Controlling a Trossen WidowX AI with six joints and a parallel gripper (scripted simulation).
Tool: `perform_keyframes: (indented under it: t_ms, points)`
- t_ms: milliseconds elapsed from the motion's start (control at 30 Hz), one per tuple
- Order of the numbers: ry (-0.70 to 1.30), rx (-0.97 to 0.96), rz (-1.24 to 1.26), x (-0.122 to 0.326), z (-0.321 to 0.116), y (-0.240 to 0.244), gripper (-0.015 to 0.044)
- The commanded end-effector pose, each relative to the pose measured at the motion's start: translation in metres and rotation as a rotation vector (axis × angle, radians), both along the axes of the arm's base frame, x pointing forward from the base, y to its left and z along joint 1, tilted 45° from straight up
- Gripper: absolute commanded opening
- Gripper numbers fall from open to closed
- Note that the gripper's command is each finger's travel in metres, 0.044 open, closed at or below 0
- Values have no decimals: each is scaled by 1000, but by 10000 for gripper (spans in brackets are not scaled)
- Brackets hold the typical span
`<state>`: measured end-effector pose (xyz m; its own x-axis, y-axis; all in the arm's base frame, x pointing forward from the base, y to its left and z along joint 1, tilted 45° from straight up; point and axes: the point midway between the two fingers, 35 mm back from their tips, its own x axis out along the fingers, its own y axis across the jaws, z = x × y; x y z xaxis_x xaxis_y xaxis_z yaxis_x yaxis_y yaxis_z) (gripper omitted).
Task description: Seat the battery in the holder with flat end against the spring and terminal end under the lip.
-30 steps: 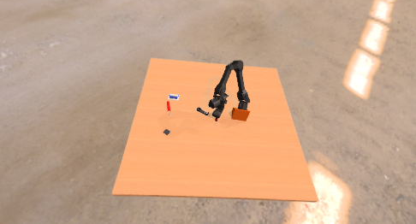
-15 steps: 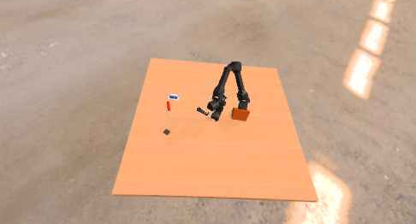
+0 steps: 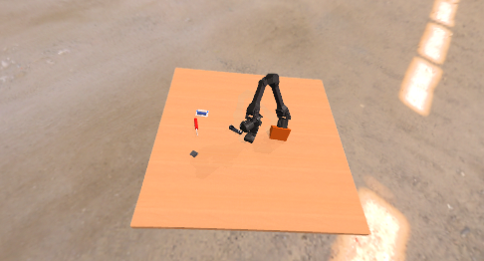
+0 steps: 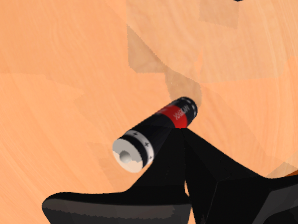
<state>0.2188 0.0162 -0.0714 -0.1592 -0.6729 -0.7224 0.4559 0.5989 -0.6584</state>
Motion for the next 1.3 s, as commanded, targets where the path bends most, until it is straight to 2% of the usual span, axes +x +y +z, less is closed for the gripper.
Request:
perform_keyframes:
  t_ms: [0,267,633,1000,1067,1267]
  points:
    - [1,1,-8,2,-6,3,0]
    - [1,1,-8,4,-10,7,0]
    - [2,4,-8,17,46,60,0]
    - [3,3,4,17,46,61,0]
    - [42,13,46,17,44,60,53]
    - [402,99,432,19,21,49,210]
